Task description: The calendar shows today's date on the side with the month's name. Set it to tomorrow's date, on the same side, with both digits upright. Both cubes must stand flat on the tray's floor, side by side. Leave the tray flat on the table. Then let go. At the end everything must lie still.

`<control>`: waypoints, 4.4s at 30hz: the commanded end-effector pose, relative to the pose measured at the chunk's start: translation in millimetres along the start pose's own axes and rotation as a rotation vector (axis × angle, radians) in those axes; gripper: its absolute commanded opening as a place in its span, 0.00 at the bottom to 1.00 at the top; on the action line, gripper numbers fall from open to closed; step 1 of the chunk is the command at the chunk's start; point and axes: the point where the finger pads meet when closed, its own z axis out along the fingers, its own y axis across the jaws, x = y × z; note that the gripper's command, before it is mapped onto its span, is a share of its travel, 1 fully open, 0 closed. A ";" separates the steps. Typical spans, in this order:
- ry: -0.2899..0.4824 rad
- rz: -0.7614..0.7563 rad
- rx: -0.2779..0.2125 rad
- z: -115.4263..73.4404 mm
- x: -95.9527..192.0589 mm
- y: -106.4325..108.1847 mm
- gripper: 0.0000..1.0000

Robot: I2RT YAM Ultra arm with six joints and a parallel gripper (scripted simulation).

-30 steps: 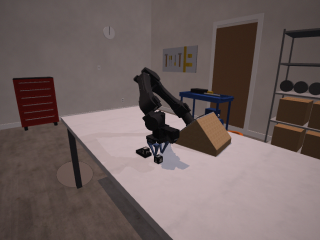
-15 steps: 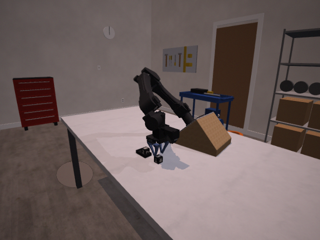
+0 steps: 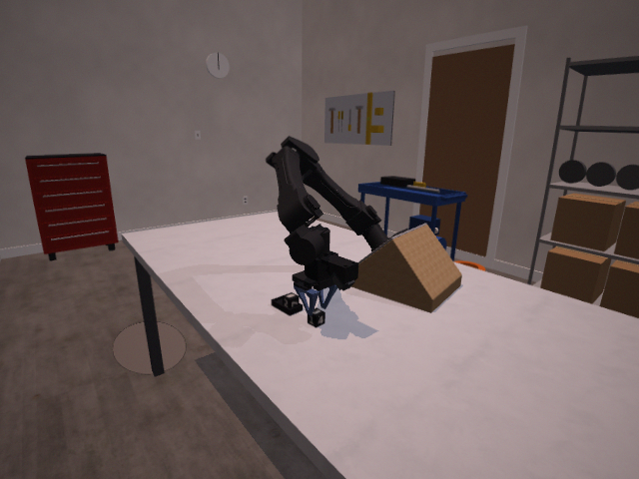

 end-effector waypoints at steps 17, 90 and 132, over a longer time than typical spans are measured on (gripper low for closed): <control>-0.008 -0.002 0.019 17.5 -2.7 -4.1 0.47; -0.008 -0.002 0.019 17.7 -2.7 -4.1 0.27; -0.009 -0.002 0.019 -82.4 -2.2 -2.3 0.27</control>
